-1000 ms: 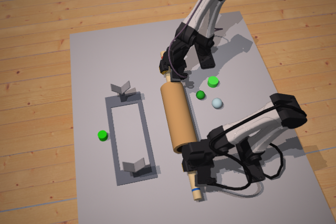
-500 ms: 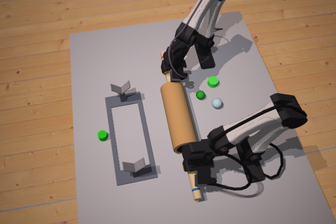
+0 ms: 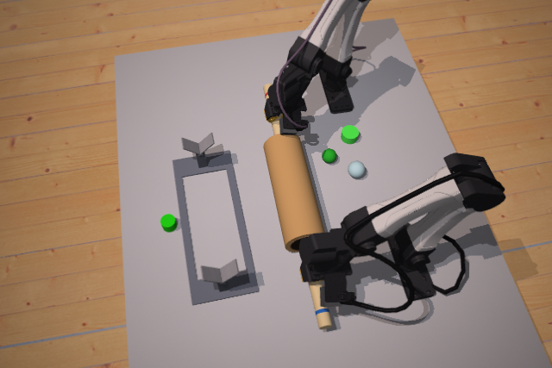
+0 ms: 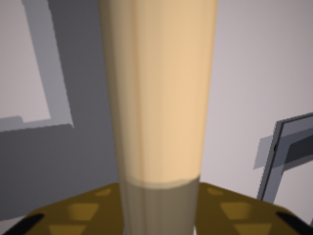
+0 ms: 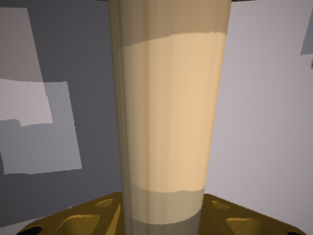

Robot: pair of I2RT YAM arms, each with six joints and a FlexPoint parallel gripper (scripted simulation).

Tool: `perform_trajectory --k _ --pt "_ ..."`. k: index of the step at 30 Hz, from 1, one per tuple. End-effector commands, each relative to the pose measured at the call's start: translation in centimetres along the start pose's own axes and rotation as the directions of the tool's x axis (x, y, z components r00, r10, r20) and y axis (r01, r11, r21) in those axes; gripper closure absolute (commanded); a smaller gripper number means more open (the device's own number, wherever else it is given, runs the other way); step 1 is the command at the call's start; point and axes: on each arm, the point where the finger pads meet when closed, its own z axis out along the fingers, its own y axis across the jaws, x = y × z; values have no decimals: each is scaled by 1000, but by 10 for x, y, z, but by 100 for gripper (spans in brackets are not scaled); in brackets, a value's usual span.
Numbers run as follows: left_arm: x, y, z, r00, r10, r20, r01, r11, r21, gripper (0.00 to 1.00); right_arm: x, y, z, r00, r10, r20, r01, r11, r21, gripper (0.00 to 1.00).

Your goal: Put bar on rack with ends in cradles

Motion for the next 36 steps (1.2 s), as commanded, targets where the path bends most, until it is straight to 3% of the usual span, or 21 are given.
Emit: perform_trajectory --k 1,36 --pt "0 -2 -2 1000 2 -1 -2 1000 10 79 0 -1 1 1000 4 0 -4 1000 4 78" --pt "-1 -17 -26 1000 7 -3 -7 997 74 79 -2 -14 -24 1000 9 1 -9 998 67 78"
